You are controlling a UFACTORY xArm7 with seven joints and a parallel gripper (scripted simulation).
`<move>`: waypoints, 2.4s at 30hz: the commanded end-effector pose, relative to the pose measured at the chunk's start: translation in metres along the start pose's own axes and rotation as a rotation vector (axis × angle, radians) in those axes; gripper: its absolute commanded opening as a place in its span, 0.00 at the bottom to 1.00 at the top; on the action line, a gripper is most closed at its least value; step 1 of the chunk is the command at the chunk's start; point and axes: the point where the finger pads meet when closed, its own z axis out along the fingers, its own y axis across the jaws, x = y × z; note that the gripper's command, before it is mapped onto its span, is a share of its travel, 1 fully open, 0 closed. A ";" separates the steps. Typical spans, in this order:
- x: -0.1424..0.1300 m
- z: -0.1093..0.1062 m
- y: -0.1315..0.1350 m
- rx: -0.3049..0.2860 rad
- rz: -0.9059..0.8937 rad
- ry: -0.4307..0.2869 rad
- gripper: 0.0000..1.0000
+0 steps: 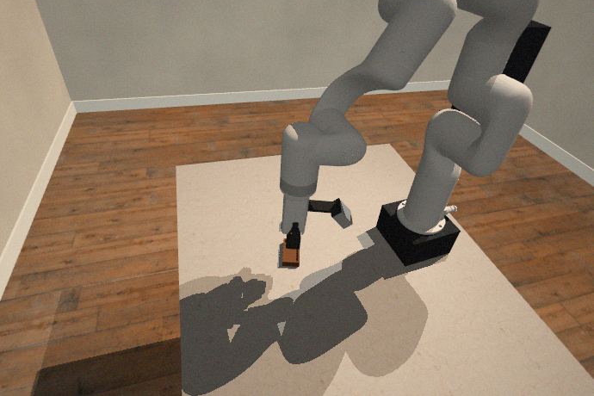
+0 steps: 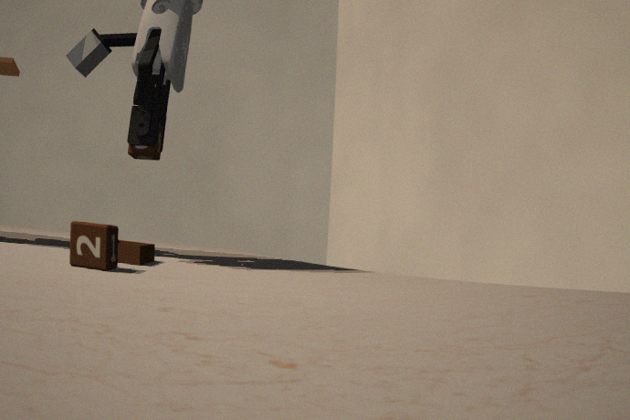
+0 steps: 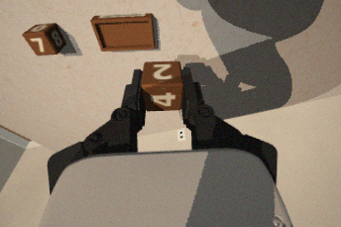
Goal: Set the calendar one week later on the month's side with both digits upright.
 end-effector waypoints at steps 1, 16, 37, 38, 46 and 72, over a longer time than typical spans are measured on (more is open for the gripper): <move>0.000 -0.007 -0.034 -0.011 -0.011 -0.004 0.29; 0.000 -0.006 -0.034 -0.011 -0.011 -0.004 0.29; -0.001 0.041 -0.033 -0.011 -0.011 -0.004 0.29; -0.001 0.044 -0.033 -0.011 -0.011 -0.004 0.29; -0.001 0.055 -0.033 -0.011 -0.011 -0.004 0.29; -0.001 0.057 -0.033 -0.011 -0.011 -0.004 0.29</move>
